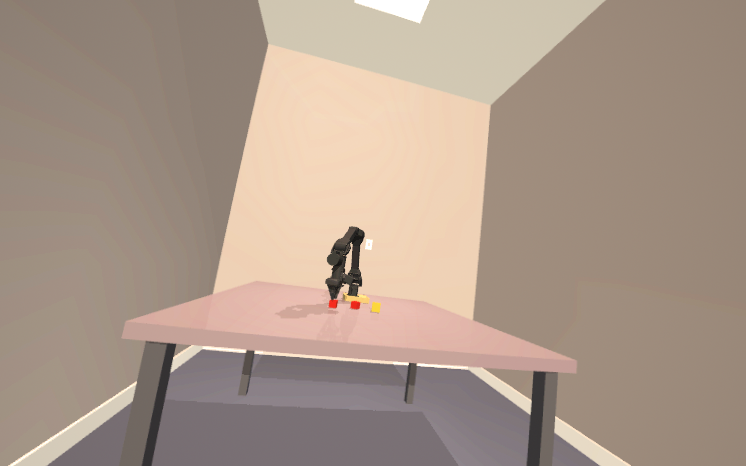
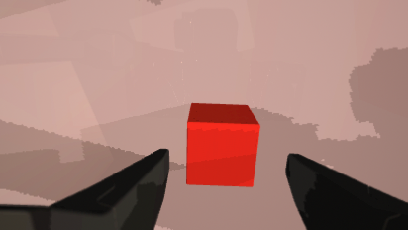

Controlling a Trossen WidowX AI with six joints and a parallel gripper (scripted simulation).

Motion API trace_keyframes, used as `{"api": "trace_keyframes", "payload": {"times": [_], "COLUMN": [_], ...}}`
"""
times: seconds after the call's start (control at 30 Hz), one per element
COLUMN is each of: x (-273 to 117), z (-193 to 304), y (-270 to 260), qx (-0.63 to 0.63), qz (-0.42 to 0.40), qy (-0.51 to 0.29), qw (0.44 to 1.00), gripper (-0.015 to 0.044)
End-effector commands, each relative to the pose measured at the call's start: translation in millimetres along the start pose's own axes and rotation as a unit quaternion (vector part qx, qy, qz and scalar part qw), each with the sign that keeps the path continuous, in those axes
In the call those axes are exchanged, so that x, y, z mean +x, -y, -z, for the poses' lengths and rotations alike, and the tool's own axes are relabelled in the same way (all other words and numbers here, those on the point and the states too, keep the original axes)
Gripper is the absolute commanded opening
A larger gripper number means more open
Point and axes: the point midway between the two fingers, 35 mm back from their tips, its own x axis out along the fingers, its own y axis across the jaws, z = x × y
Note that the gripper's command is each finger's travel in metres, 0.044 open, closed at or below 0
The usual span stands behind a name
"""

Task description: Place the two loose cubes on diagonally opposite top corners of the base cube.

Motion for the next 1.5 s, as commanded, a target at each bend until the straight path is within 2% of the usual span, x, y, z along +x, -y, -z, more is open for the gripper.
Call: {"api": "trace_keyframes", "payload": {"times": [0.0, 0.27, 0.47, 0.77, 1.47], "x": [10, 21, 21, 13, -51], "z": [0, 0, 0, -1, 0], "y": [-2, -3, -3, -1, 4], "qx": [0.002, 0.002, 0.002, 0.000, 0.001], "qz": [-0.004, -0.004, -0.004, -0.005, -0.004], "qy": [-0.001, -0.001, -0.001, 0.000, -0.001], "qw": [1.000, 1.000, 1.000, 1.000, 1.000], "gripper": [0.0265, 0.0265, 0.0107, 0.0105, 0.0105]}}
